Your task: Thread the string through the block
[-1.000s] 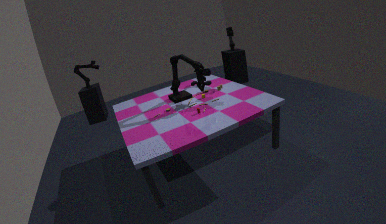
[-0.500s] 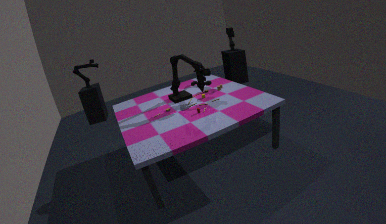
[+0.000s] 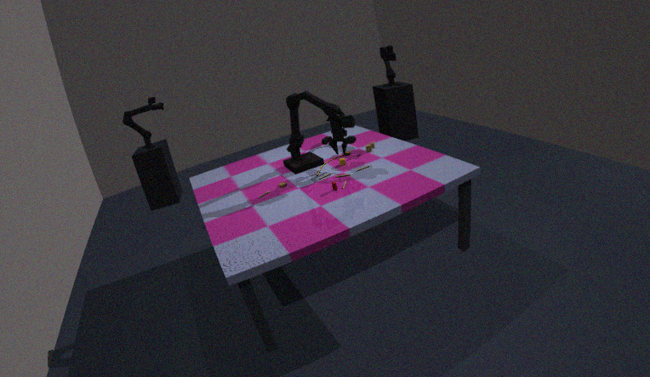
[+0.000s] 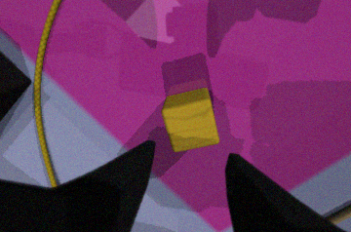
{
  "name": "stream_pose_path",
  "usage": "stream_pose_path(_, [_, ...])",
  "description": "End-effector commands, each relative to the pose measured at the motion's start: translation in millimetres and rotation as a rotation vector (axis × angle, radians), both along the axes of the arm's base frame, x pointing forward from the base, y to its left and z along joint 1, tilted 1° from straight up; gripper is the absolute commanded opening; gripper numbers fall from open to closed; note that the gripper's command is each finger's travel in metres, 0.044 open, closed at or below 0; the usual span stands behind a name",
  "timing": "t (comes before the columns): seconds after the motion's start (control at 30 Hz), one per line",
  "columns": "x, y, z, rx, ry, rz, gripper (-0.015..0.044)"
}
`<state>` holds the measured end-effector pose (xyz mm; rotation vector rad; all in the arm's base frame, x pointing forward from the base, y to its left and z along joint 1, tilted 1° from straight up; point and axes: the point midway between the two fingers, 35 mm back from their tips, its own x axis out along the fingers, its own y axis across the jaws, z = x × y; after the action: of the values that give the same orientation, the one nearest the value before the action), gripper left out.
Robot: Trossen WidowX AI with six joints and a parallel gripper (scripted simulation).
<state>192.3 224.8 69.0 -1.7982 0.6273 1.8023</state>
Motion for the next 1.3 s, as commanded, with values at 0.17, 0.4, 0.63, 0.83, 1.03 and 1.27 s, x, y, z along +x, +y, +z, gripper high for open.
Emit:
stream_pose_path(0.17, [0, 0, 0, 0.0, 0.0, 0.0, 0.0])
stream_pose_path(0.4, [0, 0, 0, 0.0, 0.0, 0.0, 0.0])
stream_pose_path(0.63, [1, -4, 0, 0.0, 0.002, -0.076, 0.0053])
stream_pose_path(0.83, [9, -39, 1, 0.006, 0.022, -0.752, 0.021])
stream_pose_path(1.03, [13, -73, 1, 0.015, 0.042, -1.449, 0.0367])
stream_pose_path(1.27, [10, -112, -1, 0.028, 0.065, -2.262, 0.044])
